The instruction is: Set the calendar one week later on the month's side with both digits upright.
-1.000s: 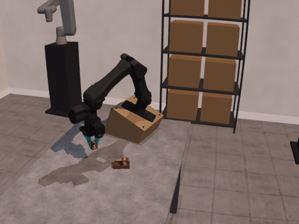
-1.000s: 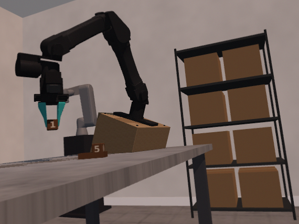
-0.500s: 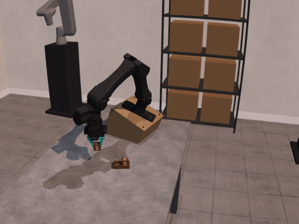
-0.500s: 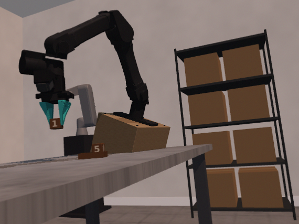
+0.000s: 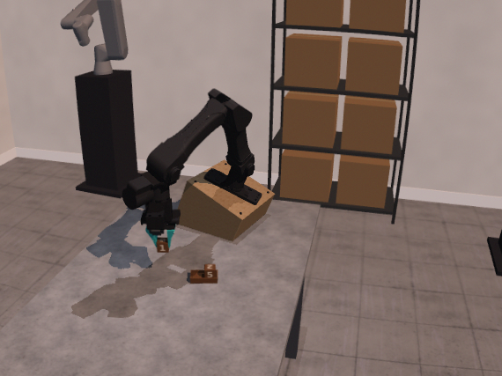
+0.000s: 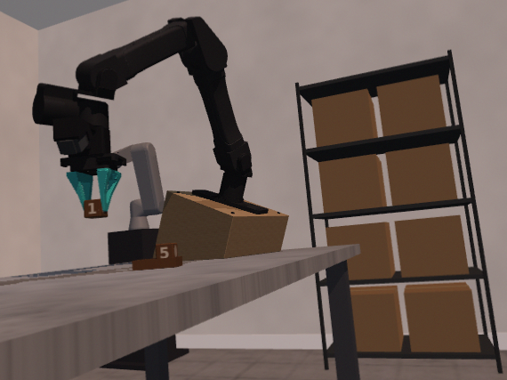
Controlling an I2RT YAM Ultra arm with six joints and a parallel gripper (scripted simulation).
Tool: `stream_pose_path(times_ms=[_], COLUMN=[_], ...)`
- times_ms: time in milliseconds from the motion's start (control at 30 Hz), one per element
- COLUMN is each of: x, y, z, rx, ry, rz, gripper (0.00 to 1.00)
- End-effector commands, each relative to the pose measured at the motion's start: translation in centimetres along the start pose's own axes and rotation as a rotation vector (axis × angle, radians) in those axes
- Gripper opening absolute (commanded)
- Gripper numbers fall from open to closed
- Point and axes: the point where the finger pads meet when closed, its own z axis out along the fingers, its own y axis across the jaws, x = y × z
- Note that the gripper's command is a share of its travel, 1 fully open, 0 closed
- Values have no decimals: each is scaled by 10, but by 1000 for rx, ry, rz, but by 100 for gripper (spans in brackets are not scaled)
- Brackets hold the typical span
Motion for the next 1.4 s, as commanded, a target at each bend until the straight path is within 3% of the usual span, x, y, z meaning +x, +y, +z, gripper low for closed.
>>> stream_pose_path(times_ms=[0,267,767,1033,1367], x=[-3,-3,-4,-4,-4], y=[-2,-2,-2,-2,-2], z=[-4,10,77,90,91], rx=[7,7,7,6,6], ry=[-16,-16,-16,-16,-16], rz=[2,2,2,2,2], gripper=[27,27,27,27,27])
